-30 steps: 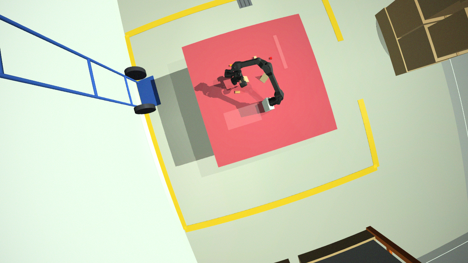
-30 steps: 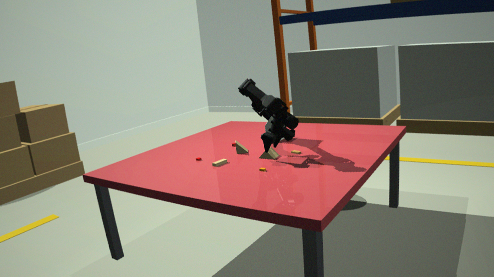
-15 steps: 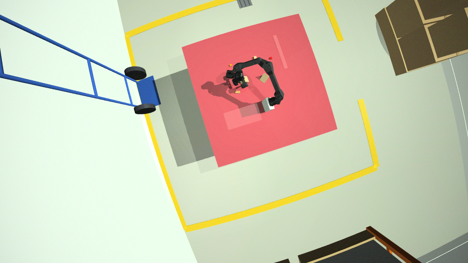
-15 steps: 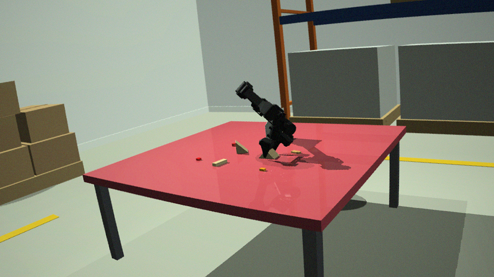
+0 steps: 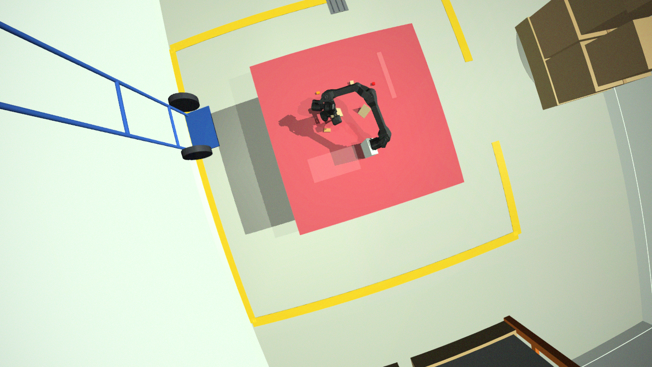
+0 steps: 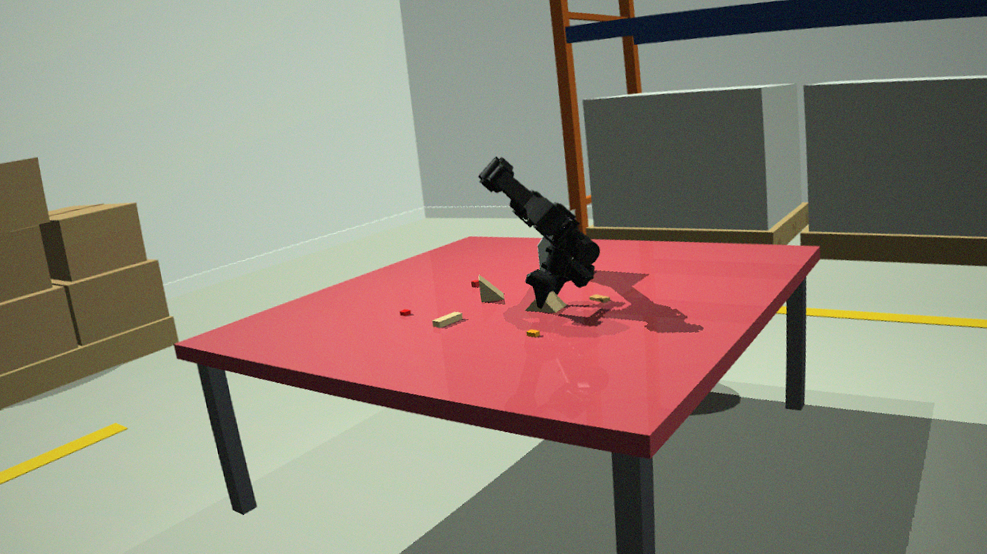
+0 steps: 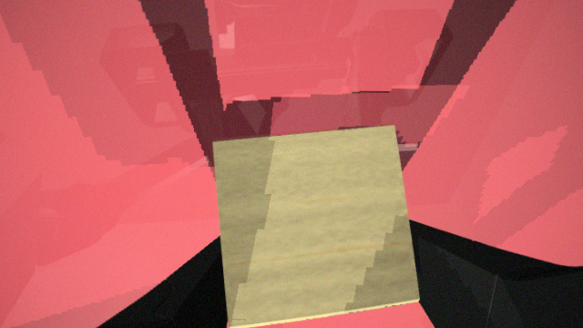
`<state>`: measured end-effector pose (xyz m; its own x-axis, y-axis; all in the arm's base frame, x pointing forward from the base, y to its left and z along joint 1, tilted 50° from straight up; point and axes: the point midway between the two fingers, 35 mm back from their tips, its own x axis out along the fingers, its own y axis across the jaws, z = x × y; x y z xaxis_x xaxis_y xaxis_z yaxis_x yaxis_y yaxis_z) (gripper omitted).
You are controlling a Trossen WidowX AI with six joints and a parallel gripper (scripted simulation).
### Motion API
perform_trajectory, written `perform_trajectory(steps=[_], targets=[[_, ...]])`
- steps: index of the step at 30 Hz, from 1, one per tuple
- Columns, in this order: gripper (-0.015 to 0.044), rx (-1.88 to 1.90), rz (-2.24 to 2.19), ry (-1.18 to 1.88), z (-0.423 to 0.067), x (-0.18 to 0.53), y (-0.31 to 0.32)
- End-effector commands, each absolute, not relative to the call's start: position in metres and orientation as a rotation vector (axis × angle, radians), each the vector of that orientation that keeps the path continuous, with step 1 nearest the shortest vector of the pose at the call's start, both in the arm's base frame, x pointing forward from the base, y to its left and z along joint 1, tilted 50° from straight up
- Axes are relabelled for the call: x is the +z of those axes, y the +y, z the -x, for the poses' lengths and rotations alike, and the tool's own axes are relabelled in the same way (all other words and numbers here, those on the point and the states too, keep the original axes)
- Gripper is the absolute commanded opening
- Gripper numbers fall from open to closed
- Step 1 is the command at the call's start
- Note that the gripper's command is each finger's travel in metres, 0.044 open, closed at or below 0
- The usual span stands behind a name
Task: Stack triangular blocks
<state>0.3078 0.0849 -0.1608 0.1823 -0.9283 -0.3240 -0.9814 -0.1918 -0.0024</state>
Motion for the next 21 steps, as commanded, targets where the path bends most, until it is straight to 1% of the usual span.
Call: perform_trajectory(steps=[1, 4, 8, 13, 21], targets=[[0.0256, 0.372, 2.244, 1.848, -0.308, -0.161, 0.085], [0.0236, 0.372, 2.244, 1.848, -0.308, -0.161, 0.085], [0.0131, 0.373, 2.244, 1.848, -0.308, -0.16, 0.086], [0.0, 0.395, 2.259, 1.842, -0.307, -0.148, 0.101], [0.0, 0.436, 2.29, 1.833, -0.302, -0.123, 0.13]])
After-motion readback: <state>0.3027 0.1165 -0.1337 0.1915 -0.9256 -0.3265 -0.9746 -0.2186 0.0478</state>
